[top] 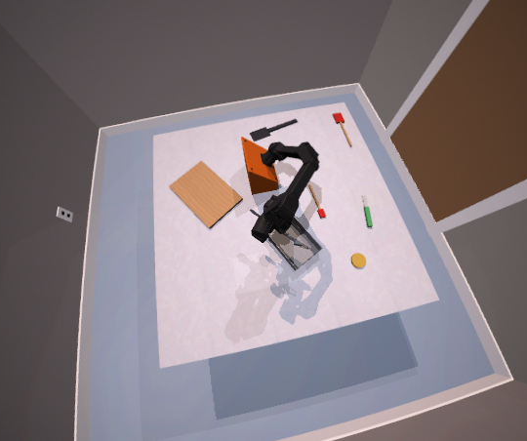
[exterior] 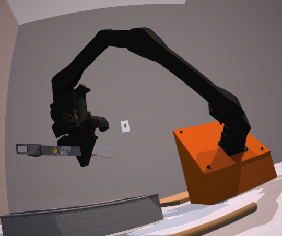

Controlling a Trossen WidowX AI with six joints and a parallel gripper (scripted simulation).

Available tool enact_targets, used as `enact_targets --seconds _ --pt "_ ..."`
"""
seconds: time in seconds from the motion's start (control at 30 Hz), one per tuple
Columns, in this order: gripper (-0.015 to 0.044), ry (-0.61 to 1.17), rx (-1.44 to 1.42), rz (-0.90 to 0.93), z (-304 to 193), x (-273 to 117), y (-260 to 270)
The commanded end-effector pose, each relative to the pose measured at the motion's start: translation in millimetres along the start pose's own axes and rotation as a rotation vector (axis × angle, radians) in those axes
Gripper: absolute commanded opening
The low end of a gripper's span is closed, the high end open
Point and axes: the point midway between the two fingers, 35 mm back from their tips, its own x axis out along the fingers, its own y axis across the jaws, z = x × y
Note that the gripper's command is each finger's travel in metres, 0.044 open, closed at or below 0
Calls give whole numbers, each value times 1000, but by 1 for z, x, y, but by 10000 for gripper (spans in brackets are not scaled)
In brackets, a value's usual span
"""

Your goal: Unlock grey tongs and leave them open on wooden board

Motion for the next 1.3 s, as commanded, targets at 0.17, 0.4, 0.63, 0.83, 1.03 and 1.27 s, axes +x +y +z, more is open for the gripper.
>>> enact_targets --seconds 0.17,0.4,0.63,0.83,1.03,1.27 --pt "-150 0 354 -13 -15 -4 -12" --pt "-150 0 621 -15 -26 -5 -20" --pt "-150 -2 889 -18 -38 -5 -27" --pt "-150 -3 1118 -20 -48 -6 -32" --pt "-150 -5 1347 -21 -58 -6 -38" --pt "-150 -8 1615 -22 -69 -7 -44"
